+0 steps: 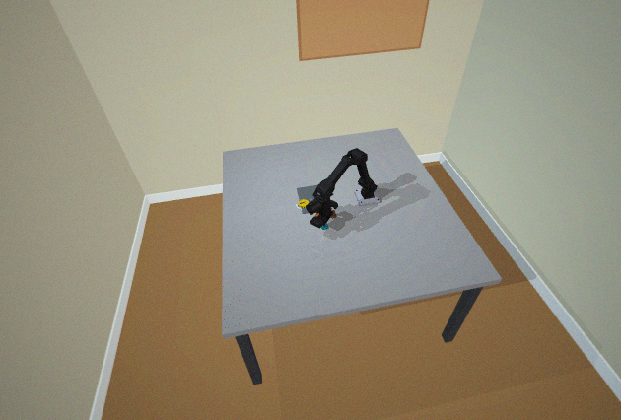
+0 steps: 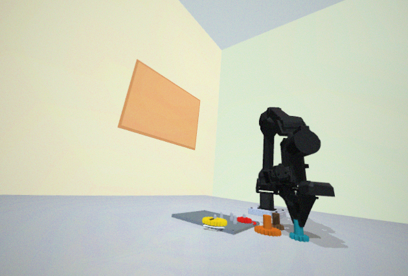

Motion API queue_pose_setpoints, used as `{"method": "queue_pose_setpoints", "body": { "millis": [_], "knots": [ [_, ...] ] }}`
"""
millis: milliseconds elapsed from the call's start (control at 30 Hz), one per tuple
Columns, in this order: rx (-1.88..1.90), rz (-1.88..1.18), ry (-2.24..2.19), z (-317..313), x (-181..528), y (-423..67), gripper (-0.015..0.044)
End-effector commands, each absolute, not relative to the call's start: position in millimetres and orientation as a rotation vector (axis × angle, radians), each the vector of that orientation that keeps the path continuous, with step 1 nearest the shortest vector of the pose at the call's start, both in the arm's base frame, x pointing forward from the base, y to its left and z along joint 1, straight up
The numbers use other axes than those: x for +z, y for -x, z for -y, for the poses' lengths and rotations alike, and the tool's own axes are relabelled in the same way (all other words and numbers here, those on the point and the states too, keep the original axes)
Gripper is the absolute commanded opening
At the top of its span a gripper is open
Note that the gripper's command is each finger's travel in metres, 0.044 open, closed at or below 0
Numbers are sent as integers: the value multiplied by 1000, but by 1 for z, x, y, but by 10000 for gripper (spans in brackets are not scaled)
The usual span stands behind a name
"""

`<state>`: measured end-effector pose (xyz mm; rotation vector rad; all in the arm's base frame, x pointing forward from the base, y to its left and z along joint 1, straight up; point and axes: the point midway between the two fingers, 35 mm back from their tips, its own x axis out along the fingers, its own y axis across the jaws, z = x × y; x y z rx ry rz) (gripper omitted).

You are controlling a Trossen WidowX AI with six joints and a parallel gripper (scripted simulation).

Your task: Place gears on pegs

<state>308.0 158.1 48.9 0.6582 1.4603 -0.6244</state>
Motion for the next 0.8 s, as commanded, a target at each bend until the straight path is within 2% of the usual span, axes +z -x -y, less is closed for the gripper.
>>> {"method": "queue_pose_setpoints", "body": {
  "millis": [0,767],
  "knots": [
    [-630,-1457,-659,-158,48,-308,0],
    [-628,-1455,-660,-161,94,-315,0]
  ]
}}
